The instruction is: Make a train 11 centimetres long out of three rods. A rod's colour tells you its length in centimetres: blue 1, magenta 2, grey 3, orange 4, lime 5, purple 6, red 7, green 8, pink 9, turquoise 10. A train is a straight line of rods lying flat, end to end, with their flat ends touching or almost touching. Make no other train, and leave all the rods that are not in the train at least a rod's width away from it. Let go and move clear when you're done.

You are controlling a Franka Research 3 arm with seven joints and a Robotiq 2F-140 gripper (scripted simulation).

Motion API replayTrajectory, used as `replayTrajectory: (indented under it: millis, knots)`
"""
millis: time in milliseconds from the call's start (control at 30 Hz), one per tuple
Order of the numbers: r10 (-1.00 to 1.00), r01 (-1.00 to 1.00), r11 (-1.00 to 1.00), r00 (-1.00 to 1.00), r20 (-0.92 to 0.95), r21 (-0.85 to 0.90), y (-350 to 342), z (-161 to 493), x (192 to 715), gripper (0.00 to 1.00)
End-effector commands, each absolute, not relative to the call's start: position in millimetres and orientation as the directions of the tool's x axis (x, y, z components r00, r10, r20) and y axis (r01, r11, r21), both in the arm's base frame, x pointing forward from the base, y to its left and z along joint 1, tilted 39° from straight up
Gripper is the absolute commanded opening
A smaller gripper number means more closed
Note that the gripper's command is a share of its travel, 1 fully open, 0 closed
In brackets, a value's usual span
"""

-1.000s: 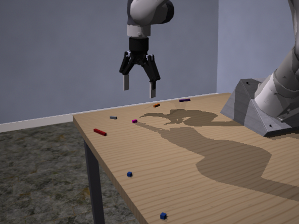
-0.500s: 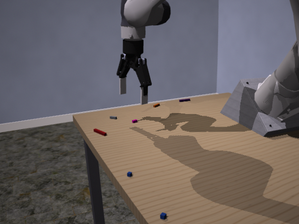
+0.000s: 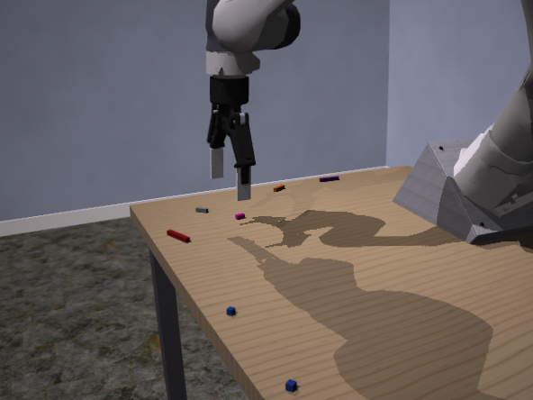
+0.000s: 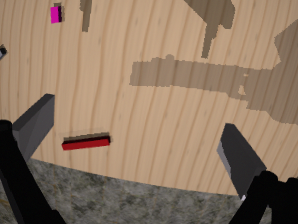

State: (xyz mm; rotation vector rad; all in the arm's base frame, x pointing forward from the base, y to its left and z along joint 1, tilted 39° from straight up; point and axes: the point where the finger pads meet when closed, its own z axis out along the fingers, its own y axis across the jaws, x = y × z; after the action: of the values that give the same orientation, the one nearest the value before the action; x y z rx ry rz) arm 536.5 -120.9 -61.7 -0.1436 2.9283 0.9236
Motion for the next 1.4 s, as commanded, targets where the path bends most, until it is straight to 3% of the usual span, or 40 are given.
replayTrajectory:
  millis: [0,1367]
  knots:
    - [0.063,0.057,0.812,-0.998,0.01,0.581,-104.7,-52.3,543.2,1.0]
    - [0.437,0.541,0.657,-0.841,0.32,0.525,48.6,27.7,588.9,1.0]
